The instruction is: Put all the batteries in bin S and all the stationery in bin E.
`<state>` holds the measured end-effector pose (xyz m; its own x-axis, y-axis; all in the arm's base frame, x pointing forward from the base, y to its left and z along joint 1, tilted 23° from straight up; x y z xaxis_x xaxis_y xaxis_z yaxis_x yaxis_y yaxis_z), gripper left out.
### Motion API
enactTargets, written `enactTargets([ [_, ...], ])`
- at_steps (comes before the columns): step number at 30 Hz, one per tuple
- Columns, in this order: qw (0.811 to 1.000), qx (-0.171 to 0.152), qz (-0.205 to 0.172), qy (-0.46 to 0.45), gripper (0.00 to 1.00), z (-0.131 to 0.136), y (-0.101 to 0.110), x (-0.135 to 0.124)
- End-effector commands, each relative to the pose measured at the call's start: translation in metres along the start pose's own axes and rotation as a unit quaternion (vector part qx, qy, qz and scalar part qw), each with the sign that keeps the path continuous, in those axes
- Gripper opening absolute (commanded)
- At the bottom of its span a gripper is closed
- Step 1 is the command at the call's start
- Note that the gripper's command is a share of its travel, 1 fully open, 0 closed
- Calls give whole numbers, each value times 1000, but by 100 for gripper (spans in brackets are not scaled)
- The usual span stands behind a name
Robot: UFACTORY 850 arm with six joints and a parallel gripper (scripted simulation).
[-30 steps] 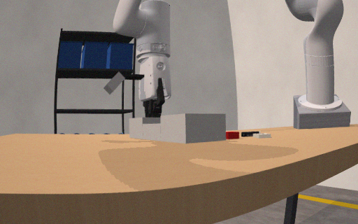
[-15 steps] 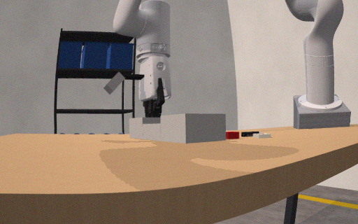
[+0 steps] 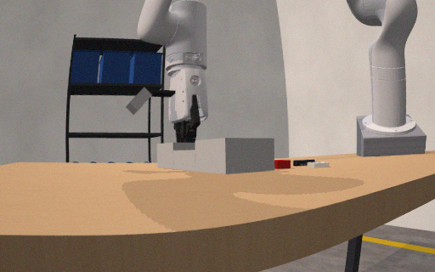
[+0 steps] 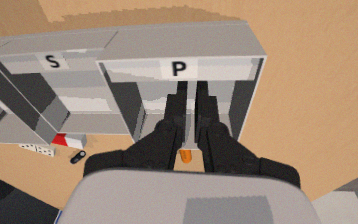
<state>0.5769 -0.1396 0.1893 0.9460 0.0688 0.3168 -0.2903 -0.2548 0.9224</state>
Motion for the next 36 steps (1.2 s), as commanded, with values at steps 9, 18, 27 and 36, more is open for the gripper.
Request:
enactTargets([
  [9,1000,0,1,0,7,0,9,1],
  [18,1000,0,1,0,7,0,21,1],
  [27,1000,0,1,0,7,0,33,1],
  [36,1000,0,1,0,7,0,60,1],
])
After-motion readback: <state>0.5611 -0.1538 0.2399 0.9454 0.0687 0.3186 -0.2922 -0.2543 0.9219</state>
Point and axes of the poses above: the point where the finger pads meet when closed, its own y axis back along the fingers, its own z axis across the jaws, x = y × z, the point moved 10 cm from there along y, back along the fingers, and after that the axes turned 7 degrees about y, right-handed, at the moved point
